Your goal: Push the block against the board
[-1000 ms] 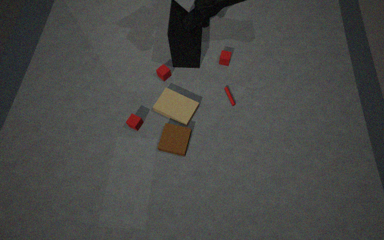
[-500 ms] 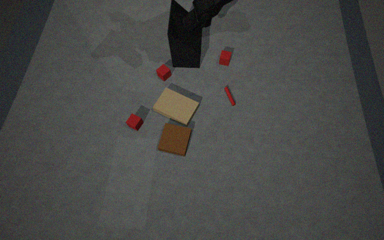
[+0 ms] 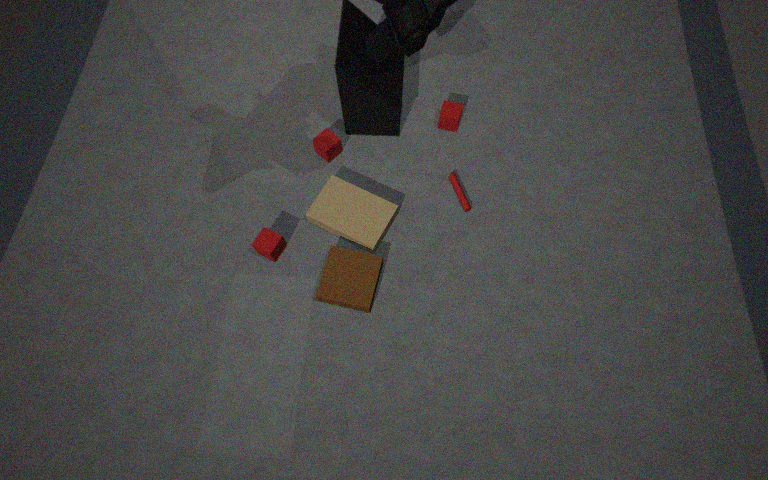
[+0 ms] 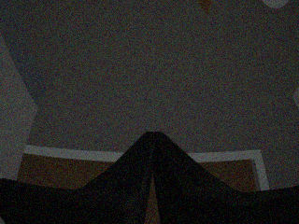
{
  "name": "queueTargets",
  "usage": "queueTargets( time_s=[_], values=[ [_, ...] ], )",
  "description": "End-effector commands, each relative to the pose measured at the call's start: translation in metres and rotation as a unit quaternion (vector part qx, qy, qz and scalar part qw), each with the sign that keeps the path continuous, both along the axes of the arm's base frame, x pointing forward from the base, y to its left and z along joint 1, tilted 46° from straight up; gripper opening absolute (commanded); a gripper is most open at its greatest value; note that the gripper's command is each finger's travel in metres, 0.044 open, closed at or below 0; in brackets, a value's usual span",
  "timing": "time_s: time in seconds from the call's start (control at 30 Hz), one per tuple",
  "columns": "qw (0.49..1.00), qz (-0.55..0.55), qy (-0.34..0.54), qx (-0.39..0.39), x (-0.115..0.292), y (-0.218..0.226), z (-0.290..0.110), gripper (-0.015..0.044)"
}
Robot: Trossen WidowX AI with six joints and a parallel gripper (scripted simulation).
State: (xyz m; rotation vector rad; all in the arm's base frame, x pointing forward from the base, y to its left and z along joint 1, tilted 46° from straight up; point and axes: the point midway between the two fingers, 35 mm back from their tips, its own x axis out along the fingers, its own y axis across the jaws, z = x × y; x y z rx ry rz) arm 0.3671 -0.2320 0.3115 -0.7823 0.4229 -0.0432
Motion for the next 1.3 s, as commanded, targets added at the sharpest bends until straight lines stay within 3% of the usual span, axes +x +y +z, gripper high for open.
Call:
queueTargets(
  time_s=[0.0,0.33,0.63,1.27],
  values=[
    [0.998,0.047,0.034,0.025,0.016,0.025,-0.029,0.0000],
    [0.973,0.170,0.129,0.088,0.046,0.102,-0.103,0.0000],
    [0.927,0.273,0.216,0.137,0.048,0.179,-0.163,0.0000],
    [0.763,0.453,0.406,0.220,-0.019,0.333,-0.266,0.0000]
  ],
)
